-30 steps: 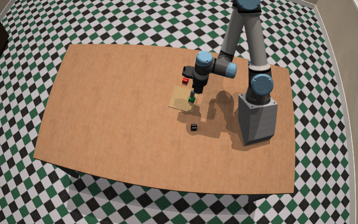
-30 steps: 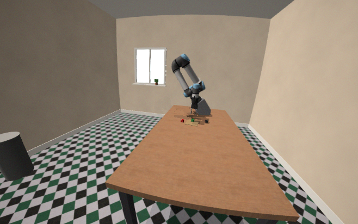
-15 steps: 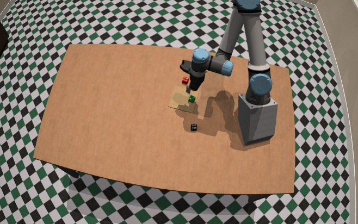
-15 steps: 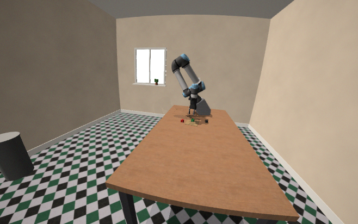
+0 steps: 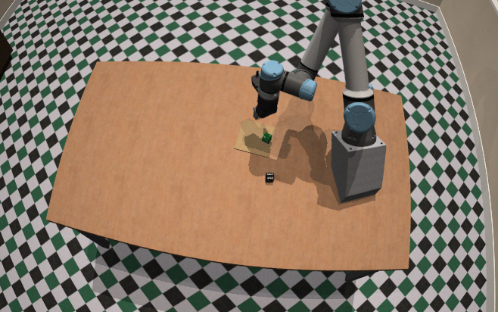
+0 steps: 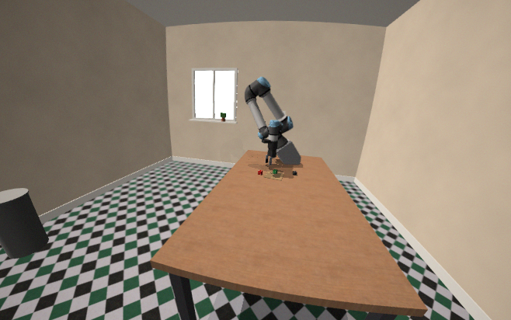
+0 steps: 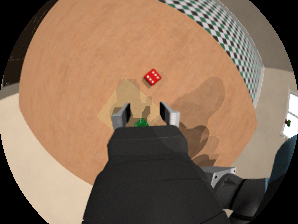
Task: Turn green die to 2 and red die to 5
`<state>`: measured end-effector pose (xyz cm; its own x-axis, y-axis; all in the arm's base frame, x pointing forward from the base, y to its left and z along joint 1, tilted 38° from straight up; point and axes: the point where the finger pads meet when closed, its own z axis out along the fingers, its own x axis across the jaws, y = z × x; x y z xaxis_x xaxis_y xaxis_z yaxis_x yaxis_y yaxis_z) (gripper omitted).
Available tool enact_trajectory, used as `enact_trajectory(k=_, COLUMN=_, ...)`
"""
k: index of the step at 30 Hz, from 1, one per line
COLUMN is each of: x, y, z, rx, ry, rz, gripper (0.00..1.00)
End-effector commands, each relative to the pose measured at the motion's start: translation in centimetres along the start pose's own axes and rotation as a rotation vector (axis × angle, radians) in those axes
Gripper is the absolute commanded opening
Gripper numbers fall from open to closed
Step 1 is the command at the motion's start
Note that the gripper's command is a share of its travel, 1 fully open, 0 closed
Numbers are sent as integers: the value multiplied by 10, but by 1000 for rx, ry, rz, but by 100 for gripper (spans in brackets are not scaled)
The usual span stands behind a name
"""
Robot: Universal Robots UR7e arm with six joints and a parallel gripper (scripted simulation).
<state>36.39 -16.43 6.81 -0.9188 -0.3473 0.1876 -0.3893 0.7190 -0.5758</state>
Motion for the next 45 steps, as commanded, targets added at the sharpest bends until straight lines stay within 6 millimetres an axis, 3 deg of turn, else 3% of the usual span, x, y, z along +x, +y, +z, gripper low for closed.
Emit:
enact_trajectory(k=1, x=2, y=-6, z=0, rx=1, ry=-1, rz=81, gripper=100)
enact_trajectory(k=16, x=16, y=-43, z=1, rx=3, ry=-1, rz=658, gripper=100)
enact_trajectory(k=24, x=20, y=-52, z=2, rx=4, ry=-2, rz=807, gripper=100)
enact_trajectory(k=37, x=21, y=-56, z=2, rx=5, ry=-2, rz=877, gripper=100)
enact_trajectory(k=38, x=21, y=-56, z=2, rx=5, ry=-2, rz=877, gripper=87)
enact_trajectory(k=45, x=21, y=-56, z=2, rx=5, ry=-2, rz=877, gripper=87)
